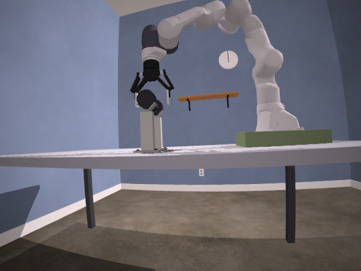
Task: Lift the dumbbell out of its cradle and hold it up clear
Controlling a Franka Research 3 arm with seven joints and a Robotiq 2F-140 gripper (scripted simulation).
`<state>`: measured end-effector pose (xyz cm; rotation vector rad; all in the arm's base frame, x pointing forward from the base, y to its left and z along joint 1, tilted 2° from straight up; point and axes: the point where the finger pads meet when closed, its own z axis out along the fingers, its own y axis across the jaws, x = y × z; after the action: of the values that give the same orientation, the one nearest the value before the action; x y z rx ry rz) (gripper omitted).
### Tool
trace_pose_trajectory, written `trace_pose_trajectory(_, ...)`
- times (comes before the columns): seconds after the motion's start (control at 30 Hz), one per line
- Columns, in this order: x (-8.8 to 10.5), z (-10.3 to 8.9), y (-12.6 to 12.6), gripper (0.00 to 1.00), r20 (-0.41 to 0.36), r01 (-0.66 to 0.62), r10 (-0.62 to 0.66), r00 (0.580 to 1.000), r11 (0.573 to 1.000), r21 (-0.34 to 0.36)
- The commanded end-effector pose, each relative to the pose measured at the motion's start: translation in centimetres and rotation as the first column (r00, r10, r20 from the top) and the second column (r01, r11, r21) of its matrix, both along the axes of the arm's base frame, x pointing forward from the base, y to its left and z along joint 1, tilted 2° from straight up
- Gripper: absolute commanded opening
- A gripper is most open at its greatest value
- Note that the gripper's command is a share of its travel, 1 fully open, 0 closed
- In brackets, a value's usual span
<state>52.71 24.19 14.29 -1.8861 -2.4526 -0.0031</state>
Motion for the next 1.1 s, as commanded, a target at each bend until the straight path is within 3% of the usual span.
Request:
trace_pose_trajectory(0.0, 0.19, 0.13, 0.08, 1.0, 0.007, 0.0, 0.0, 1.0, 1.0, -0.001)
trace_pose_trajectory(0.17, 0.19, 0.13, 0.08, 1.0, 0.007, 0.0, 0.0, 1.0, 1.0, -0.001)
trace_pose_trajectory(0.2, 0.19, 0.13, 0.08, 0.0, 0.007, 0.0, 0.0, 1.0, 1.0, -0.001)
trace_pose_trajectory(1.07, 0.19, 0.13, 0.08, 0.0, 0.007, 0.0, 0.0, 1.0, 1.0, -0.001)
